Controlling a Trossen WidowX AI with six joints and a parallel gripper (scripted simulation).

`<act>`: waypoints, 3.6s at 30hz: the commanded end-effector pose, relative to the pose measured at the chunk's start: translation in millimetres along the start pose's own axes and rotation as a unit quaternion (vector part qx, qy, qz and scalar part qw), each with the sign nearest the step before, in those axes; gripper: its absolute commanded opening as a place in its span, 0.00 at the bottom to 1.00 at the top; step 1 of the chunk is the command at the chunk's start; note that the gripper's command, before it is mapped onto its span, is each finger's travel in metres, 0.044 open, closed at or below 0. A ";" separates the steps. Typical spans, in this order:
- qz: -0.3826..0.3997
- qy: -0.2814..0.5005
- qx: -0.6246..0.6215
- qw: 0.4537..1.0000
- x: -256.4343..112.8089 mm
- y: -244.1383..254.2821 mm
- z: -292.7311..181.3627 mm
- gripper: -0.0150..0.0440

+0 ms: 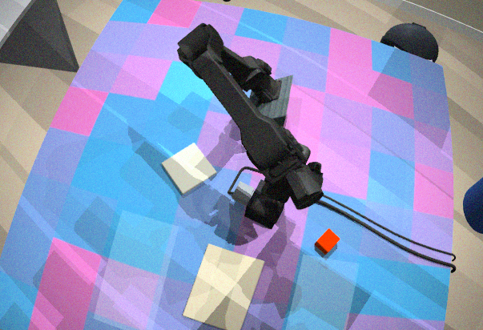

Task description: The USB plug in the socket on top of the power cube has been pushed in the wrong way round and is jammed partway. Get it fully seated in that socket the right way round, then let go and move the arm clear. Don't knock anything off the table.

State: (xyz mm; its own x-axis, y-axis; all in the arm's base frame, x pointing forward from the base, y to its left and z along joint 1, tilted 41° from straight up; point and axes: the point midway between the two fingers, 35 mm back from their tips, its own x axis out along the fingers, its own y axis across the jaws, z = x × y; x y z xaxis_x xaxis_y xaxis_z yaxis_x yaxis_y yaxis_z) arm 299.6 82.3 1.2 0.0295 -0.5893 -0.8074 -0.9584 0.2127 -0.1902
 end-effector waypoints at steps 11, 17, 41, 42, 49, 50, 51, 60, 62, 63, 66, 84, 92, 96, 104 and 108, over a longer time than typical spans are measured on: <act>0.001 -0.001 -0.002 1.000 2.3 0.3 0.3 0.25; 0.001 -0.001 -0.002 1.000 3.0 0.3 0.2 0.25; 0.001 -0.001 -0.002 1.000 5.9 0.3 0.0 0.25; 0.001 -0.001 -0.002 1.000 6.0 0.3 -0.1 0.25; 0.001 -0.001 -0.002 1.000 6.9 0.3 -0.1 0.25; 0.001 -0.001 -0.002 1.000 7.0 0.3 -0.1 0.25; 0.001 -0.001 -0.002 1.000 7.1 0.3 -0.2 0.25; 0.001 -0.001 -0.002 1.000 8.2 0.3 -0.2 0.25; 0.001 -0.001 -0.002 1.000 8.4 0.3 -0.3 0.25; 0.001 -0.001 -0.002 1.000 8.6 0.3 -0.3 0.25; 0.001 -0.001 -0.002 1.000 8.9 0.3 -0.3 0.25; 0.001 -0.001 -0.002 1.000 11.1 0.2 -0.5 0.25; 0.001 -0.001 -0.002 1.000 12.0 0.2 -0.6 0.25; 0.001 -0.001 -0.002 1.000 12.5 0.2 -0.6 0.25; 0.001 -0.001 -0.002 1.000 13.5 0.2 -0.7 0.25; 0.001 -0.001 -0.002 1.000 14.0 0.2 -0.8 0.25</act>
State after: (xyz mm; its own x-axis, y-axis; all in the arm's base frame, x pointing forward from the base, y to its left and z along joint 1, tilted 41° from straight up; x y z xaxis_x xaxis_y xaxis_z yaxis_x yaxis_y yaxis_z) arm 299.3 75.2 -8.7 0.0282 -0.5851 -0.8105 -0.9588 0.2134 -0.1875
